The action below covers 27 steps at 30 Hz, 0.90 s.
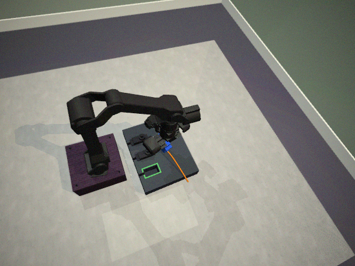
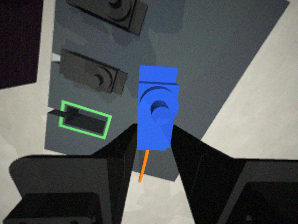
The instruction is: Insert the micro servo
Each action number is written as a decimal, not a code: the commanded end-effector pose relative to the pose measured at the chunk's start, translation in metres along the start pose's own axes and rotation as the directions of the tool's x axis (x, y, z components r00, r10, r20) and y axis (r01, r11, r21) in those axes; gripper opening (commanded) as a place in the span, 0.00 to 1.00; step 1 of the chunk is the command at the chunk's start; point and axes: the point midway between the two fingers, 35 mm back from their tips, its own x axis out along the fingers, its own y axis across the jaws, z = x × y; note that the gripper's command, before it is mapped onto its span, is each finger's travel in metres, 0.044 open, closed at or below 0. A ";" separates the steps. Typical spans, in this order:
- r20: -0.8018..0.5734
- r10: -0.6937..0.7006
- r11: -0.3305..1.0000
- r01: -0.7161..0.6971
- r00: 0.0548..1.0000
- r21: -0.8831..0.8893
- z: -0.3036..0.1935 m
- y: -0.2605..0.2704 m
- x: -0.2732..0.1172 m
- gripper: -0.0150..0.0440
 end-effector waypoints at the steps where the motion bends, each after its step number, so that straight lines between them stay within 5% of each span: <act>1: -0.009 -0.014 1.000 0.014 1.000 -0.004 0.000 0.001 -0.004 0.25; 27: -0.009 -0.013 1.000 0.013 1.000 -0.004 0.004 0.014 -0.003 0.25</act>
